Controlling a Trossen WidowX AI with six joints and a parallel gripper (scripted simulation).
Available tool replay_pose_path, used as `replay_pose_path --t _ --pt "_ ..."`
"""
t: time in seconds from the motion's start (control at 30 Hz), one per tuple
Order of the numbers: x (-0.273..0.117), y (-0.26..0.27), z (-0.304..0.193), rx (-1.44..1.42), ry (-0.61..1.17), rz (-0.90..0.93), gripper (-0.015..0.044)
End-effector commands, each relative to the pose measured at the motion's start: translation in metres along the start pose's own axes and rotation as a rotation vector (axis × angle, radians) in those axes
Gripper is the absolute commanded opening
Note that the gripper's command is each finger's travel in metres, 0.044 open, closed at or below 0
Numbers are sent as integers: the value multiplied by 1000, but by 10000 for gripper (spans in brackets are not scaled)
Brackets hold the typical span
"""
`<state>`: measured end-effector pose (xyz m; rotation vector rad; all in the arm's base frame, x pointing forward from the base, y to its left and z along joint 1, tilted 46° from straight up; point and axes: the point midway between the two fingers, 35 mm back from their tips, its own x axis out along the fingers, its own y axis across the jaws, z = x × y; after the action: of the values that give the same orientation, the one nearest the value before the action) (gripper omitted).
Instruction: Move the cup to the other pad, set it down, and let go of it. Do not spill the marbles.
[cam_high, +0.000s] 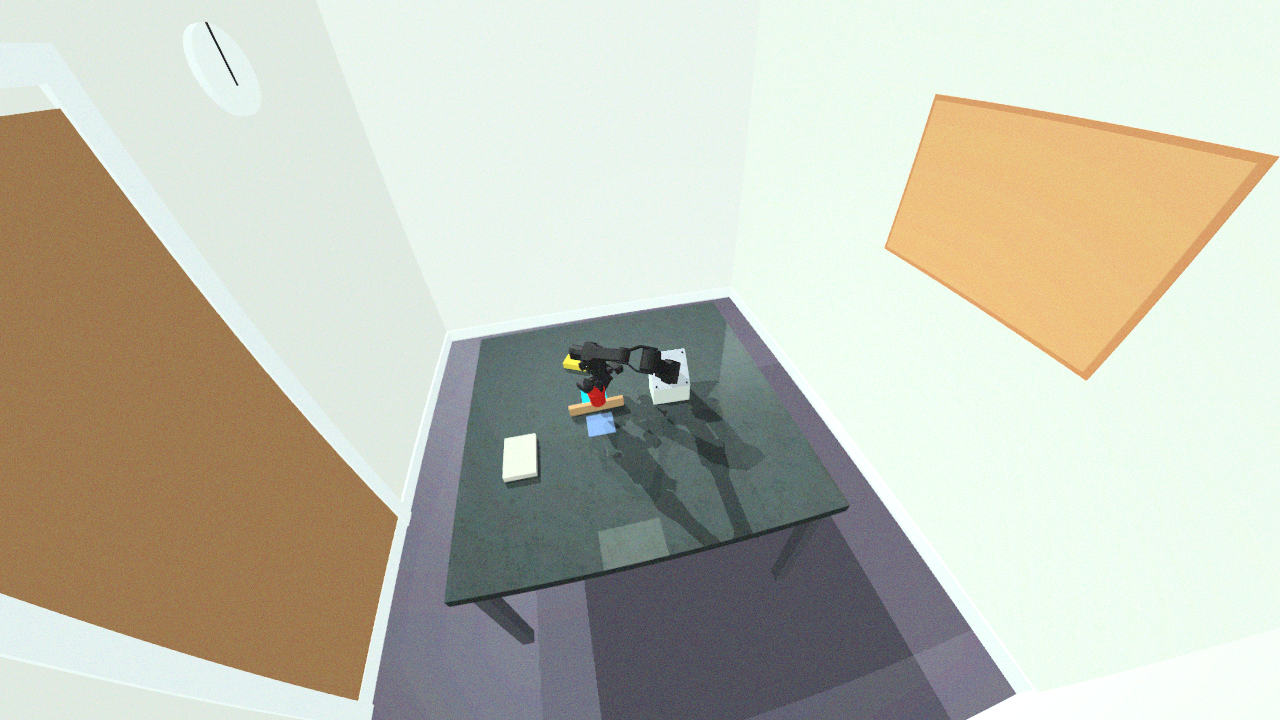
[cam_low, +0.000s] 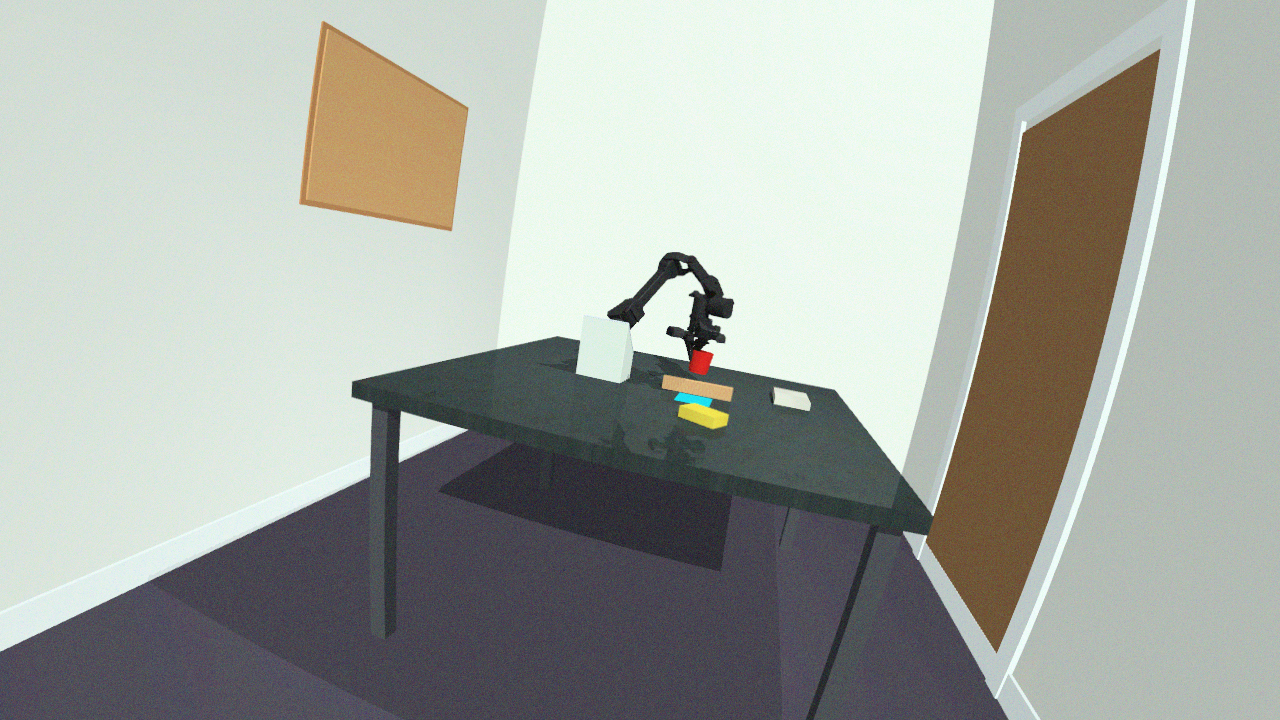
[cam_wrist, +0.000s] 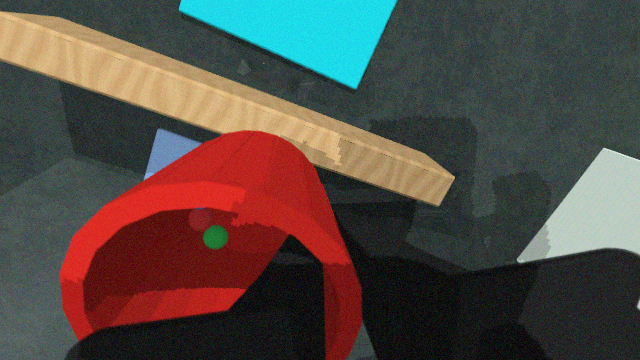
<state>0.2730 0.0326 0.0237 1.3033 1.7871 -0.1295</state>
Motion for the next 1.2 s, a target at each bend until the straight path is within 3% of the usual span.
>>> replay_pose_path --t 0.0,1.17 --pt "-2 -2 9 -11 -9 2 0" --pt "-6 -36 77 -13 -13 0 0"
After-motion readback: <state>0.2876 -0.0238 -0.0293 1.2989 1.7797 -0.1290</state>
